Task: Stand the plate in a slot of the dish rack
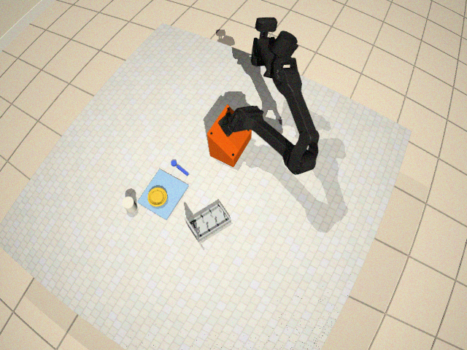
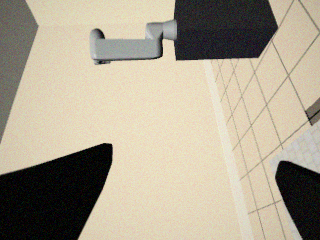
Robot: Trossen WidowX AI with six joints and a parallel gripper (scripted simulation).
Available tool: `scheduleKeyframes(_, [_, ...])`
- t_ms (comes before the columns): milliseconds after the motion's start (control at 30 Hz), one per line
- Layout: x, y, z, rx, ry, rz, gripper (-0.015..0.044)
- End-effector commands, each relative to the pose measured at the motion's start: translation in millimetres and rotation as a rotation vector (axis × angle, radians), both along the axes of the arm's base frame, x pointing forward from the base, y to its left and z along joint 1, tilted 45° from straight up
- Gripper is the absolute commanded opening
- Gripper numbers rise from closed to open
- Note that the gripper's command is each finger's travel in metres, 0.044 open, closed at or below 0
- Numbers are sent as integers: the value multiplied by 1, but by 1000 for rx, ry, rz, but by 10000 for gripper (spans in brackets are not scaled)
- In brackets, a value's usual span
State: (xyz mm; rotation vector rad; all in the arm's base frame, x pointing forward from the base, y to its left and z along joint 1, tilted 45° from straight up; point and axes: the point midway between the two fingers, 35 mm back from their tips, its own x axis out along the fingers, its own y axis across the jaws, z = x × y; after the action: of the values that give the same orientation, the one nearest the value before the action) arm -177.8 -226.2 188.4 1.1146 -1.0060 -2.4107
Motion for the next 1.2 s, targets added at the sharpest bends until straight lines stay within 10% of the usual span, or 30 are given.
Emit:
scheduleKeyframes(0, [16,-18,-5,83,-2,129,400])
scheduleKeyframes(1167, [176,-100,-59,592,73,1110,400])
